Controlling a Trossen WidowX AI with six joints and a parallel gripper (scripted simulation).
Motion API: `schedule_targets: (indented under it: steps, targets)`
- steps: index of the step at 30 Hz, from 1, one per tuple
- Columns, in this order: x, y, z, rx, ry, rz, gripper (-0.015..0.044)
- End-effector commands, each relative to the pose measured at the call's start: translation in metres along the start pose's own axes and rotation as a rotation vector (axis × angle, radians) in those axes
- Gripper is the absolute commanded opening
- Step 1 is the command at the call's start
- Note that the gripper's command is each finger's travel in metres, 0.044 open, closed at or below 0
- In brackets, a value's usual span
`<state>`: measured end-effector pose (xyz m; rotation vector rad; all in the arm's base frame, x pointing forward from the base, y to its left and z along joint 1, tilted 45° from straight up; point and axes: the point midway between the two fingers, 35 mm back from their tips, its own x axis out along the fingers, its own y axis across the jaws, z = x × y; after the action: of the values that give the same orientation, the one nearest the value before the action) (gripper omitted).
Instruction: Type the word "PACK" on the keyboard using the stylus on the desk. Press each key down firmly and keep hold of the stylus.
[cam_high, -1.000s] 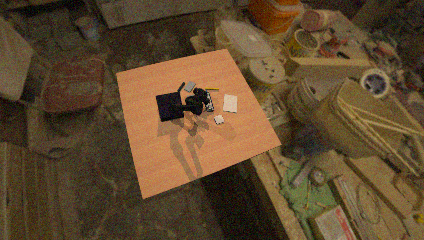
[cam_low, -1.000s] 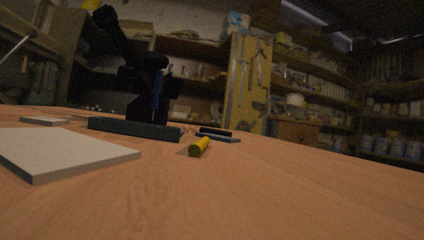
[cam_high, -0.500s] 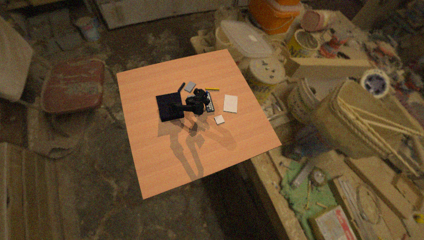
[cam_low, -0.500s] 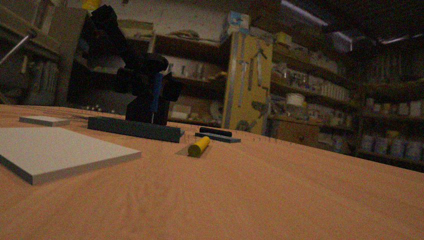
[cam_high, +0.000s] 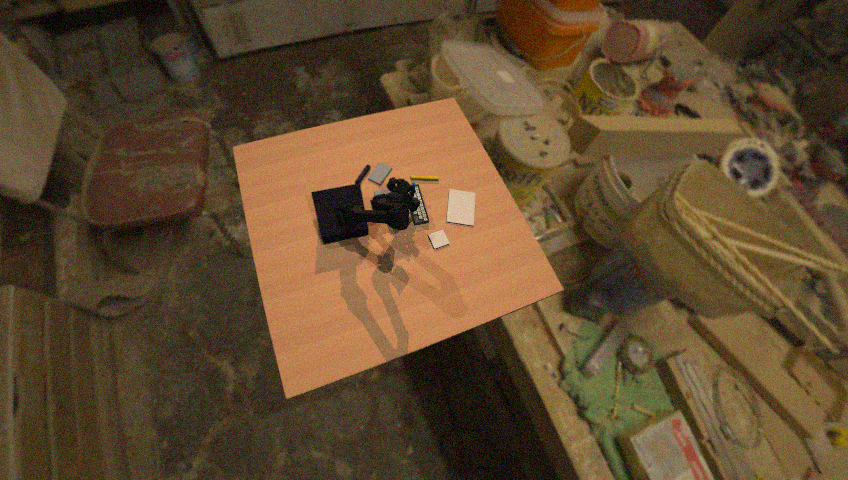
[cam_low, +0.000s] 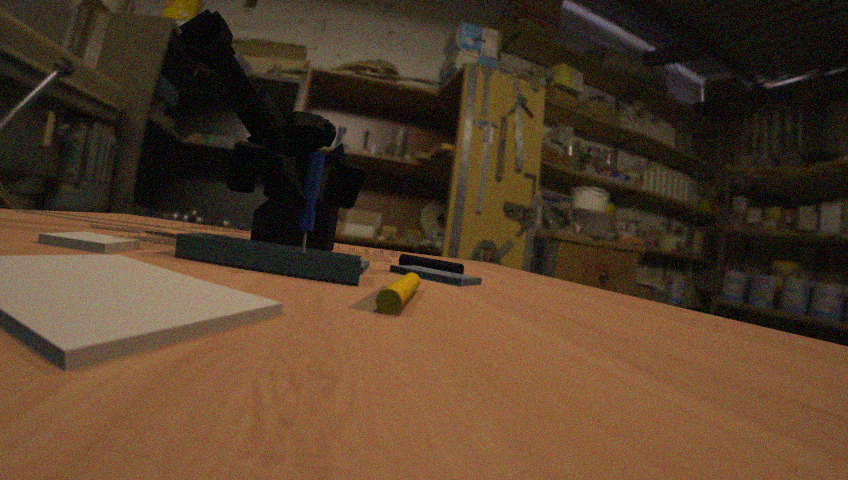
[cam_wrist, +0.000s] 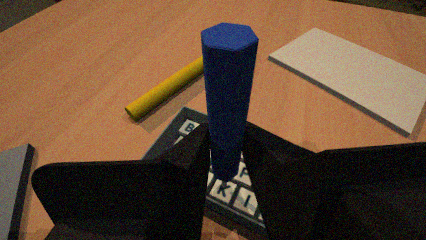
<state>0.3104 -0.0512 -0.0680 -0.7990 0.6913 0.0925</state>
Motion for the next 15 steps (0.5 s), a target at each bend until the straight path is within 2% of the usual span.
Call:
schedule_targets:
  steps: [1, 15]
  targets:
    - [0.0011, 0.0005, -0.002, -0.004, -0.002, 0.003, 0.0081]
    - [0.0037, 0.0006, -0.0076, -0.004, -0.002, 0.004, 0.0081]
